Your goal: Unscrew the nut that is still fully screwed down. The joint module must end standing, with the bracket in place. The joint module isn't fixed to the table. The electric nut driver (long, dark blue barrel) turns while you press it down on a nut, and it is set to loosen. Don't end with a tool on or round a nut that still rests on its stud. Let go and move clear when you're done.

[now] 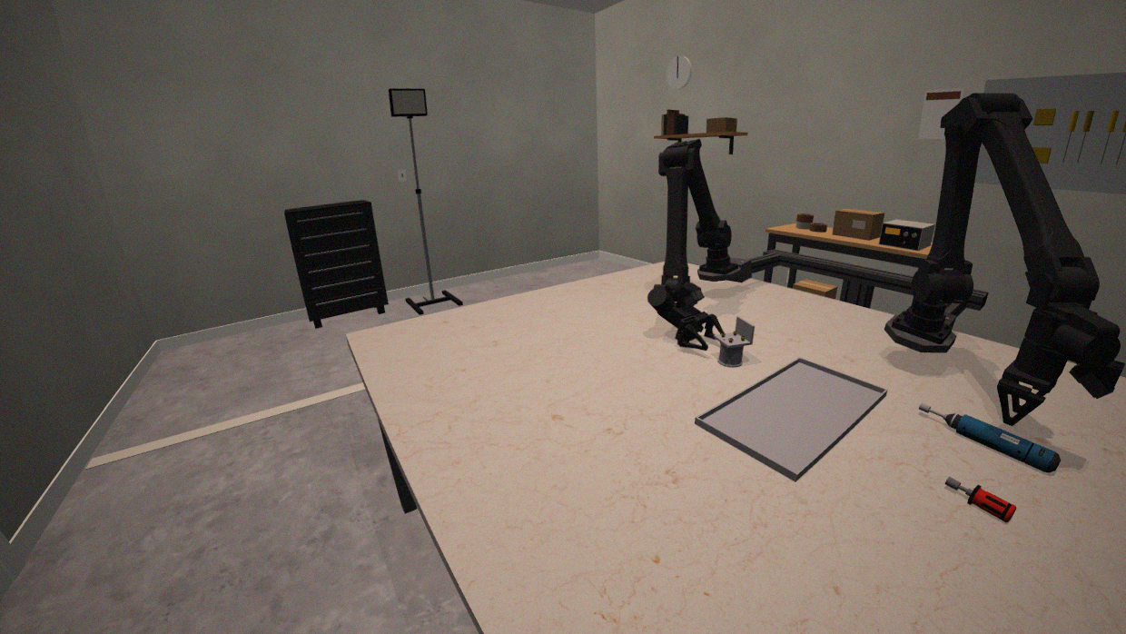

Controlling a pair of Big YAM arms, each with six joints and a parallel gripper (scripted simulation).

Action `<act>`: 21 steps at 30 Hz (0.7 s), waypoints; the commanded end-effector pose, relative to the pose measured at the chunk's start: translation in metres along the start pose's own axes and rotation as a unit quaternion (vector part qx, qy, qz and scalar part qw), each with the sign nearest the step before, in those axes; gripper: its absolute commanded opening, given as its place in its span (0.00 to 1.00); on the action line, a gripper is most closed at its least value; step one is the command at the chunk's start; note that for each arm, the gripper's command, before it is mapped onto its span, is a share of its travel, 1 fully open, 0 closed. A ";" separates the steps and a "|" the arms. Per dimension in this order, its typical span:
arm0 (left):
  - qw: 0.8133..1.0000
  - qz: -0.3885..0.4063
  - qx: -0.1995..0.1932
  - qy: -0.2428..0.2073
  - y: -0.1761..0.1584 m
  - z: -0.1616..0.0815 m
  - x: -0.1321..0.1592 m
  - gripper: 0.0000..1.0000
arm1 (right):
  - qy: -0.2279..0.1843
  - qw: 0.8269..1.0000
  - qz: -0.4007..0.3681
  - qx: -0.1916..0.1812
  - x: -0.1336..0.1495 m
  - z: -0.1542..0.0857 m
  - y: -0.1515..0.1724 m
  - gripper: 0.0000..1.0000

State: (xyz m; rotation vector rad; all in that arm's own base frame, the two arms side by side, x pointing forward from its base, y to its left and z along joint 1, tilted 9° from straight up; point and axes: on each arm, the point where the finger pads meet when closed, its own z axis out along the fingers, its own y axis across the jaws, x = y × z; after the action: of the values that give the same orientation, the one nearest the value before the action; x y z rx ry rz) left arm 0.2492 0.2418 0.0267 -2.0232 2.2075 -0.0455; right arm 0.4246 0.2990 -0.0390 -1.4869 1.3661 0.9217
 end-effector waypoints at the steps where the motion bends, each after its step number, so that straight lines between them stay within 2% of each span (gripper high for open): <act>1: 1.000 0.002 0.009 -0.011 -0.008 -0.008 -0.011 0.65 | -0.004 1.000 -0.020 0.011 -0.014 -0.011 -0.014 0.86; 5: 1.000 0.002 0.009 -0.011 -0.008 -0.008 -0.011 0.65 | -0.005 1.000 -0.025 0.010 -0.017 -0.008 -0.017 0.86; 6: 1.000 0.002 0.009 -0.011 -0.008 -0.008 -0.011 0.65 | -0.003 1.000 -0.015 0.005 -0.008 -0.004 -0.009 0.86; 21: 1.000 0.002 0.009 -0.011 -0.008 -0.008 -0.011 0.65 | -0.003 1.000 -0.015 0.005 -0.008 -0.004 -0.009 0.86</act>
State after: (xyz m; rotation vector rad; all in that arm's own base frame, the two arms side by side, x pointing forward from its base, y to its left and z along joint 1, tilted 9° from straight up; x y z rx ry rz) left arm 0.2492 0.2418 0.0267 -2.0232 2.2075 -0.0455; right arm 0.4269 0.2946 -0.0358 -1.4866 1.3628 0.9113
